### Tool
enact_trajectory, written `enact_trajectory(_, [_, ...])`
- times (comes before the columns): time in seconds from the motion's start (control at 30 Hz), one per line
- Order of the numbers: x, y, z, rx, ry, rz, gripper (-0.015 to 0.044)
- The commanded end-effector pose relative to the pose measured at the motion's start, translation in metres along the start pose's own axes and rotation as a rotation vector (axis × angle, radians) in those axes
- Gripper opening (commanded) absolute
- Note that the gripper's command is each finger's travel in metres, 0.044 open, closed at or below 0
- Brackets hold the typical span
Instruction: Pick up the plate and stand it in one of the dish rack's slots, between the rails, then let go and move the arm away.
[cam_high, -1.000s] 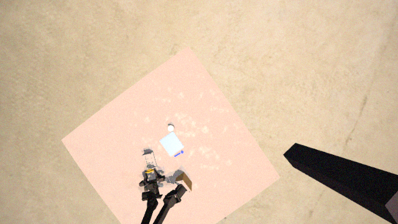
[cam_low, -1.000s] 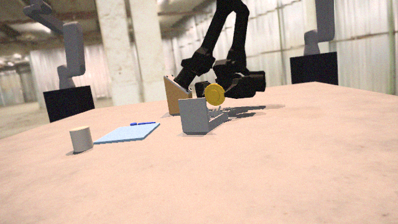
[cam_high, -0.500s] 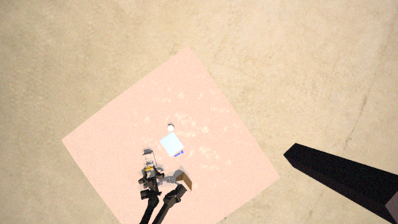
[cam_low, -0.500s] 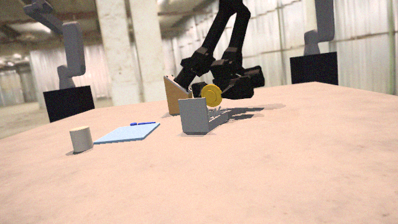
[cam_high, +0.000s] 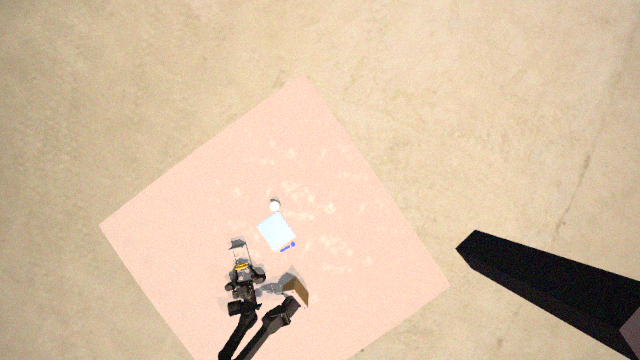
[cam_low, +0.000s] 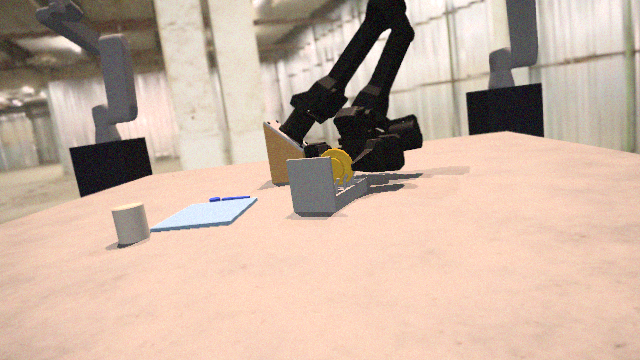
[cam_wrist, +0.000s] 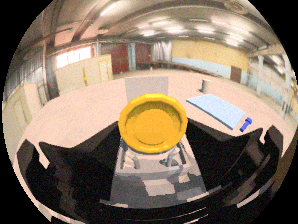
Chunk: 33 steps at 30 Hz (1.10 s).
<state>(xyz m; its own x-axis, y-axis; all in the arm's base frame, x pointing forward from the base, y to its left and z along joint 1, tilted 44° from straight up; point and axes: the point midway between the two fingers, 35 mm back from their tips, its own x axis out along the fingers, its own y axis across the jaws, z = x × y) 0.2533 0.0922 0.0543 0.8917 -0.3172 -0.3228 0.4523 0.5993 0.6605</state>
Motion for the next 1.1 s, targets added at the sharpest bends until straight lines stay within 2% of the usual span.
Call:
enact_trajectory(0.0, [0.0007, 0.0015, -0.0026, 0.013, -0.008, 0.003, 0.0000])
enact_trajectory(0.37, [0.0000, 0.0000, 0.0000, 0.000, 0.000, 0.000, 0.0000])
enact_trajectory(0.87, [0.0001, 0.0007, 0.0001, 0.007, -0.002, 0.002, 0.0394])
enact_trajectory(1.07, [0.0001, 0.0007, 0.0001, 0.007, -0.002, 0.002, 0.0400])
